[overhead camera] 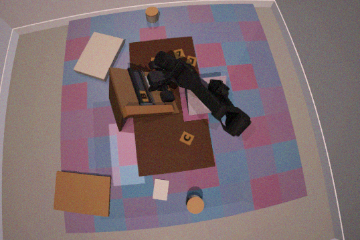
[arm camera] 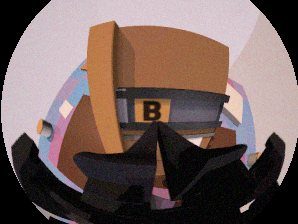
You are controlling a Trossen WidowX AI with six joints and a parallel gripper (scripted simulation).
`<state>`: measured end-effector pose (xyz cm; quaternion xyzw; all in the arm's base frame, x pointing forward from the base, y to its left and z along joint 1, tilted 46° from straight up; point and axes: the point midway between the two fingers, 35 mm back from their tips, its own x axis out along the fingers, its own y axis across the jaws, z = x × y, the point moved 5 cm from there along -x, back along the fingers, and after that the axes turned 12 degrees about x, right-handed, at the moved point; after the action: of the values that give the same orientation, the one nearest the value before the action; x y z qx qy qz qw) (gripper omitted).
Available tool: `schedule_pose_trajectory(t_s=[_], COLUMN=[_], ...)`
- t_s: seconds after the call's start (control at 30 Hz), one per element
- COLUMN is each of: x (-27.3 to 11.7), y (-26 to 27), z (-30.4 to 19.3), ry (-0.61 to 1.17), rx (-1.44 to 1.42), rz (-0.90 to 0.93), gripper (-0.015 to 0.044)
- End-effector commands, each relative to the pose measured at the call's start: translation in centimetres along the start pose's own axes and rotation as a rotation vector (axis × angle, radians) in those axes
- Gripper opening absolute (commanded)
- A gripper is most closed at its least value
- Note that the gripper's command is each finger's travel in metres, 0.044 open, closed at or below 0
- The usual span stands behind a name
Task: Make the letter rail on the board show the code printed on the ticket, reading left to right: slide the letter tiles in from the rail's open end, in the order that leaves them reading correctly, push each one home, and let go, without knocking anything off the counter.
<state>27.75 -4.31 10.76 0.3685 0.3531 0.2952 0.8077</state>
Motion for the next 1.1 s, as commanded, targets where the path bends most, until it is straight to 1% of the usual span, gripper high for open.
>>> schedule_pose_trajectory(t_s=[0.0,0.13,0.33,0.53,0.6,1.07], x=[0.2,1.0,2.2,3.0,3.1,3.1], y=[-0.2,-1.2,-2.0,-2.0,-1.9,-1.9], z=[0.3,2.2,4.3,5.7,5.9,5.9], ry=[0.017,0.130,0.350,0.610,0.670,0.678], rx=[0.004,0.013,0.011,-0.006,-0.011,-0.012], rz=[-0.012,-0.075,-0.139,-0.148,-0.142,-0.141], gripper=[0.0000,0.0000,0.0000,0.0000,0.0000,0.0000])
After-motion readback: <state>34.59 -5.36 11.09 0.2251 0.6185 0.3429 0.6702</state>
